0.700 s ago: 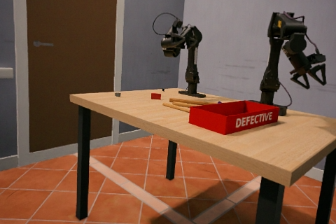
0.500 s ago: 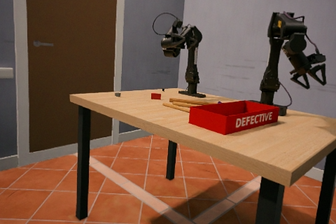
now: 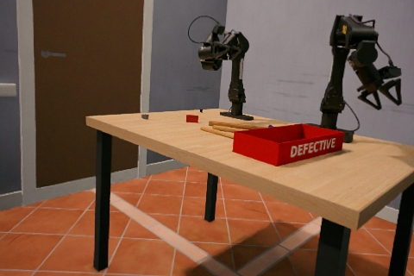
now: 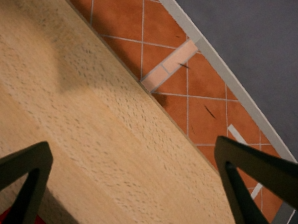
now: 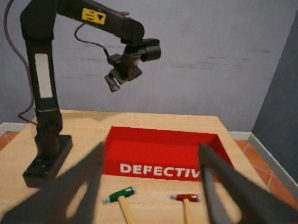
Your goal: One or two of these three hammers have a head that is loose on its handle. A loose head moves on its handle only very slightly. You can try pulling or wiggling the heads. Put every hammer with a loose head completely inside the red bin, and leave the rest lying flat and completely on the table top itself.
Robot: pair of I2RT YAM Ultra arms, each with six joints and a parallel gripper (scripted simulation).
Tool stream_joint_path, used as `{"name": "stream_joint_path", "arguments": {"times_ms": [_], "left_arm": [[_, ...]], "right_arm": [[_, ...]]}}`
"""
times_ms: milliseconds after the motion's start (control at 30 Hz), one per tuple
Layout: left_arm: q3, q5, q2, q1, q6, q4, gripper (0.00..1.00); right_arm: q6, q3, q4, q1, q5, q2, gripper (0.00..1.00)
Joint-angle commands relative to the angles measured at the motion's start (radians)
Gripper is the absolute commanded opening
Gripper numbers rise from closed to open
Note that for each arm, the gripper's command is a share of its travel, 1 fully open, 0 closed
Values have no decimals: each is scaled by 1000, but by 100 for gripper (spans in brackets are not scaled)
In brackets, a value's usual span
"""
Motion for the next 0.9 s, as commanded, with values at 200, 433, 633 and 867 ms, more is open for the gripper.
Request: {"name": "stream_joint_path", "arguments": {"times_ms": [200,433,633,867], "left_arm": [[6,-7,-6,0,0,1,100],[6,-7,-6,0,0,1,100],[6,-7,-6,0,0,1,100],[6,-7,-6,0,0,1,100]], "right_arm": [[180,61,-191,33,169,74,50],[238,113,-373,64,274,100,50],[292,157,-565,97,379,138,50],[351,216,-797,132,500,166,50]]}}
